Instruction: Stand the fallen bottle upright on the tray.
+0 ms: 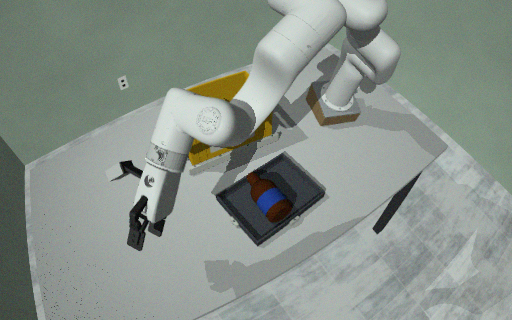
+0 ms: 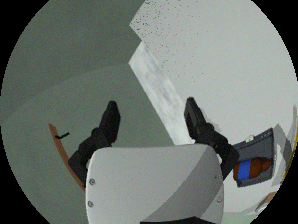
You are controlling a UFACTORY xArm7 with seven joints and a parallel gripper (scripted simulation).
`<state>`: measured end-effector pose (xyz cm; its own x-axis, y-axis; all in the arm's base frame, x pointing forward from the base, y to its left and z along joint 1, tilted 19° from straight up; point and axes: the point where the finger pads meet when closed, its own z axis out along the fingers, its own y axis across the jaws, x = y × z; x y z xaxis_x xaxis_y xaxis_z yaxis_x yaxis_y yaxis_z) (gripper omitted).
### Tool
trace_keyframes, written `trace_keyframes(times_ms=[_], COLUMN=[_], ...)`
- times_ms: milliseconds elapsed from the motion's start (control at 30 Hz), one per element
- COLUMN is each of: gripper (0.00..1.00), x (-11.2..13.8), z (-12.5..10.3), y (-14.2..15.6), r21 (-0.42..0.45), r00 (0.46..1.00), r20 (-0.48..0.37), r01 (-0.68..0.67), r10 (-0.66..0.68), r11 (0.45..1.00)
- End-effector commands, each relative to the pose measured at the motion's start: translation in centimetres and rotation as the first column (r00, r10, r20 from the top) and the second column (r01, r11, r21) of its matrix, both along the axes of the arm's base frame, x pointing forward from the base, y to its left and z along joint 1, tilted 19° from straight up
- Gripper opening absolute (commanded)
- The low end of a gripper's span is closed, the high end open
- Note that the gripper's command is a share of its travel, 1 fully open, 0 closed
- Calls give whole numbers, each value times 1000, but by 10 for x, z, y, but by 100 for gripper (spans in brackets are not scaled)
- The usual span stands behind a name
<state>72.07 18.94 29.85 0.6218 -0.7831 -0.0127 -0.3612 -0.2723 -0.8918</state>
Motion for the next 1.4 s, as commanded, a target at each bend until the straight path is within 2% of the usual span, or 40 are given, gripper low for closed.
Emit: trace_keyframes(times_ms=[0, 700, 833, 1033, 1100, 1167, 1200, 1367], gripper=[100, 100, 100, 100, 100, 100, 100, 100], x=[1, -3, -19, -47, -47, -62, -64, -87], z=[3, 2, -4, -13, -13, -19, -19, -27], y=[-1, -2, -7, -16, -16, -21, -22, -29], r21=[0, -16, -75, -204, -204, -273, -278, -381], r00=[1000, 1000, 992, 948, 948, 911, 908, 834], r20=[5, 14, 49, 102, 102, 118, 119, 129], r01=[2, -21, -109, -275, -275, -352, -358, -458], r10=[-2, 22, 113, 300, 300, 395, 402, 537], r11=[1000, 1000, 991, 939, 939, 895, 892, 803])
